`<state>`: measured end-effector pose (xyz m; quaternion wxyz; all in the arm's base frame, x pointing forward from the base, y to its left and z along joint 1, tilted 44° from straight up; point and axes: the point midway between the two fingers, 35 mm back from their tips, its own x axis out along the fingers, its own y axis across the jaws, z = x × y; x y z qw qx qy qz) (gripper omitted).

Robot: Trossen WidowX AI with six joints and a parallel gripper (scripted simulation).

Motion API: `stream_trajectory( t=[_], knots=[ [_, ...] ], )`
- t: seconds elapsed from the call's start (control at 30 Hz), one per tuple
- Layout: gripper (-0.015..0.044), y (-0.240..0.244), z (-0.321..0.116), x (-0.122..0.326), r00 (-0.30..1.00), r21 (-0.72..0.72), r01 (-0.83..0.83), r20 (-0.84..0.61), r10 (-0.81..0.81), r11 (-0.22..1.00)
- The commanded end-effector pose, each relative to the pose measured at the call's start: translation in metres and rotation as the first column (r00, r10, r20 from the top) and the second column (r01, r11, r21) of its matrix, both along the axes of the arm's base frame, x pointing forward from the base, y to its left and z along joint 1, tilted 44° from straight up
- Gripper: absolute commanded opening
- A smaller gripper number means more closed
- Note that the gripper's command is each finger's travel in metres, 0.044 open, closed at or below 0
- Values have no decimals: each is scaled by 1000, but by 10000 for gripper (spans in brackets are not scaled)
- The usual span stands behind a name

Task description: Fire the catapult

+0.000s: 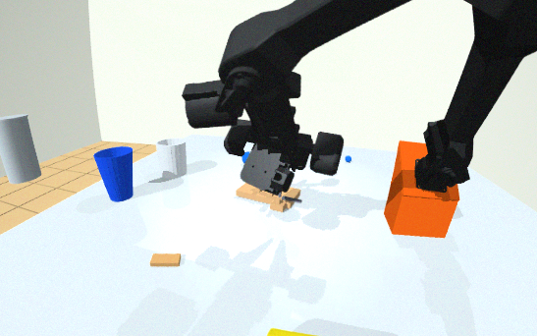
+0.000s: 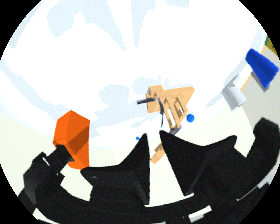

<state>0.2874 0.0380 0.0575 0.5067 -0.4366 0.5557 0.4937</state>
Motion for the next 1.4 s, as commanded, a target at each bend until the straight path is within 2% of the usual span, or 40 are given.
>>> stream_trajectory(
  t=[0.0, 0.37, 0.63, 0.9, 1.37],
  knots=[
    [157, -10, -1, 18, 998, 31, 49, 27, -50, 998],
    [440, -25, -2, 80, 929, 156, 353, 63, -366, 923],
    [440, -46, -3, 127, 807, 264, 558, 44, -588, 786],
    [440, -78, -4, 170, 643, 364, 716, -13, -766, 595],
    [440, -149, -9, 232, 306, 495, 850, -189, -933, 178]
  ],
)
